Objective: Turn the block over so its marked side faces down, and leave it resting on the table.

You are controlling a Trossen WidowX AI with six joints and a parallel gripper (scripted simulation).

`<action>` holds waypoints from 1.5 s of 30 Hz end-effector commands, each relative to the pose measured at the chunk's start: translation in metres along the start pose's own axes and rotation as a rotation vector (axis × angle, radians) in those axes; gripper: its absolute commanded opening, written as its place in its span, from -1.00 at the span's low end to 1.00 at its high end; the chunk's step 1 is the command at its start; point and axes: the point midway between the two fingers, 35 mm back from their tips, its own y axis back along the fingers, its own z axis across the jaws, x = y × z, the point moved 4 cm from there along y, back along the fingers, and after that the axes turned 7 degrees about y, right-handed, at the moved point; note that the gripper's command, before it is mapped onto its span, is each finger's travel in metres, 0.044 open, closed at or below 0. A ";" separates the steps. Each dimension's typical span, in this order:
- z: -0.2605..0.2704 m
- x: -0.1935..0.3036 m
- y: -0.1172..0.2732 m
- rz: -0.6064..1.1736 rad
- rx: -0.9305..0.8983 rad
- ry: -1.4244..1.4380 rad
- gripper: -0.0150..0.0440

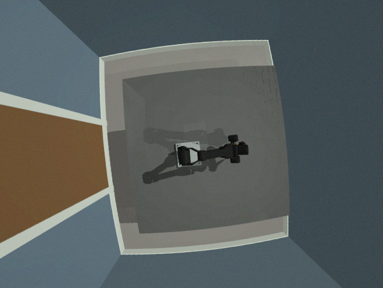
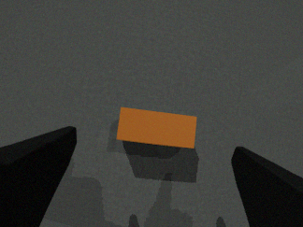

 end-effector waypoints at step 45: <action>-0.004 -0.025 -0.055 0.506 -0.054 0.003 1.00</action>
